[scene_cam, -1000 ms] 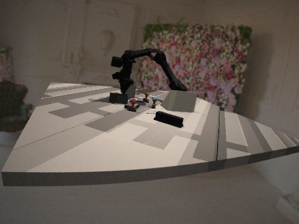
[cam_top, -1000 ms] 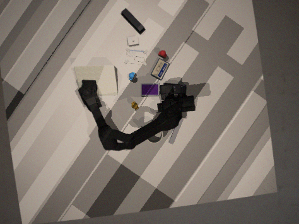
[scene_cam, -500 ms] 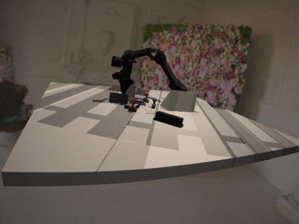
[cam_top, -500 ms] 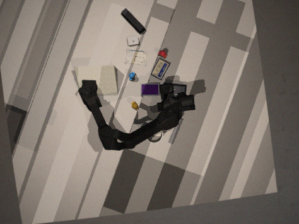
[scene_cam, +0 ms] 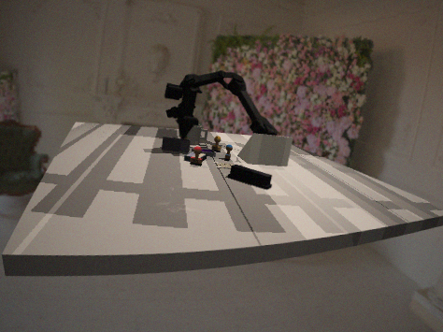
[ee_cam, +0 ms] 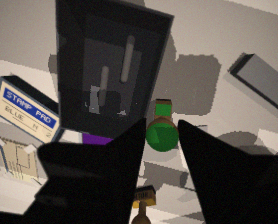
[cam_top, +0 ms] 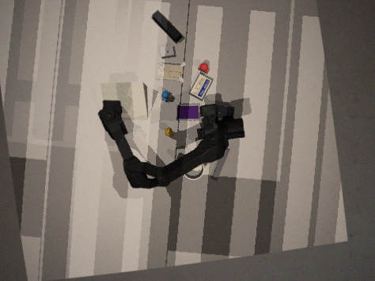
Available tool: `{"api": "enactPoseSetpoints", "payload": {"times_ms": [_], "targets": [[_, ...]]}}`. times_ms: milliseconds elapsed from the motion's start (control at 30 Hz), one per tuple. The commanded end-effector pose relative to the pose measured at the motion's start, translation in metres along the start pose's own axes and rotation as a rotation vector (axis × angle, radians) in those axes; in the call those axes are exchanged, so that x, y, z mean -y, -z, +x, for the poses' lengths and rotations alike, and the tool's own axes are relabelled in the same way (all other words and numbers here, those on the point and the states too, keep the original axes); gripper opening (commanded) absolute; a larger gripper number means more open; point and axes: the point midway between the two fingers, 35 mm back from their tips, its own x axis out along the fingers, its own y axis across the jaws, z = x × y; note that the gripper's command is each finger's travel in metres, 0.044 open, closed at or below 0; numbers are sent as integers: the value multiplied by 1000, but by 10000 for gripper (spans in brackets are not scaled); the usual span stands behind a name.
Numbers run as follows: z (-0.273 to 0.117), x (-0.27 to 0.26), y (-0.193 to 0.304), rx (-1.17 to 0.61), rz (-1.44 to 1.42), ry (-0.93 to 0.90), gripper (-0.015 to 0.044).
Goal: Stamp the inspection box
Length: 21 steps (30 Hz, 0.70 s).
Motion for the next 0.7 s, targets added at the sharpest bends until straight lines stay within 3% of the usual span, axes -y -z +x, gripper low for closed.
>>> {"api": "enactPoseSetpoints", "payload": {"times_ms": [0,667], "targets": [[2,1,1,-10,3,1,3],[-7,2,-2,-7,3,-12,0]]}}
